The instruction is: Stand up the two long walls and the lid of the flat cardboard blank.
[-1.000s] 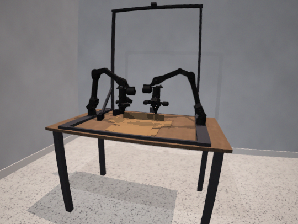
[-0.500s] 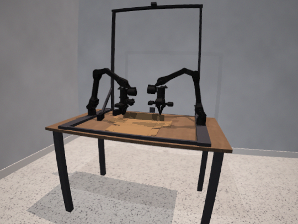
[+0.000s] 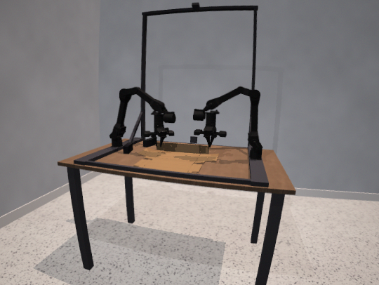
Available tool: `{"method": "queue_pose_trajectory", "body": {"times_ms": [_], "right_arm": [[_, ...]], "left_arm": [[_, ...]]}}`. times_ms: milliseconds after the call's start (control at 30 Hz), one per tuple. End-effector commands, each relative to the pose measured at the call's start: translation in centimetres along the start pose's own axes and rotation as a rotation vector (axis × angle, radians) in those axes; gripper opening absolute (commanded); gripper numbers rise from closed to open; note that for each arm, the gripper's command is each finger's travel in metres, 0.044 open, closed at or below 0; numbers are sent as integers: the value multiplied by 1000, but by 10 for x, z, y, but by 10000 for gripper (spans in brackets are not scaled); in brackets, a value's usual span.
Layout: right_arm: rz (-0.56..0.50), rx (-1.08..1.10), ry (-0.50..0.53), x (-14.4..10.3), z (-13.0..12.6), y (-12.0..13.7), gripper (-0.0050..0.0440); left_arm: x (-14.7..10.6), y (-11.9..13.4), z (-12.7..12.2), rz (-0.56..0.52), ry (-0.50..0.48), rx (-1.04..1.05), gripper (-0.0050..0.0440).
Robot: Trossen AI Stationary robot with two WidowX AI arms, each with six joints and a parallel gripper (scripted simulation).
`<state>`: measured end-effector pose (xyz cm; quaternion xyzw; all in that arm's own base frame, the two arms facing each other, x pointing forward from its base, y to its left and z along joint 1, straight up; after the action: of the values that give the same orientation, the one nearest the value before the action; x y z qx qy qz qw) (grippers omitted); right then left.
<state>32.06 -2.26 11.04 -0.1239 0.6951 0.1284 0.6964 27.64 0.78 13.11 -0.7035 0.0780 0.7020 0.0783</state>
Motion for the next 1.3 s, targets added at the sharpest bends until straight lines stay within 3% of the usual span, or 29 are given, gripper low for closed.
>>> {"method": "queue_pose_trajectory", "body": {"times_ms": [0,333,400,900,967,1100,1267], "right_arm": [[-7,233,-12,-3,6,-7,96],[-3,853,-15,1,12,-18,96],[-3,853,-15,1,12,-18,96],[5,1851,-17,7,19,-38,96],[5,1851,-17,7,19,-38,96],[8,2099,-17,9,21,-43,96],[8,2120,-17,9,21,-43,96]], "left_arm": [[-2,3,10,-2,17,-4,0],[7,10,36,-2,15,-4,0],[7,10,36,-2,15,-4,0],[25,20,77,0,12,-5,0],[25,20,77,0,12,-5,0],[30,23,86,0,11,-5,0],[30,23,86,0,11,-6,0]]}}
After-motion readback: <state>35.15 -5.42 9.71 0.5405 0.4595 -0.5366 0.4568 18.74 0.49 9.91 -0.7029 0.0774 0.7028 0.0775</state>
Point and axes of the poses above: on each arm, the point midway between the two fingers, 35 mm back from their tips, its own x axis out along the fingers, its own z axis across the jaws, y = z × x, the point moved 5 cm from there along -x, back along the fingers, and after that the axes turned 12 degrees about x, right-handed, at the moved point
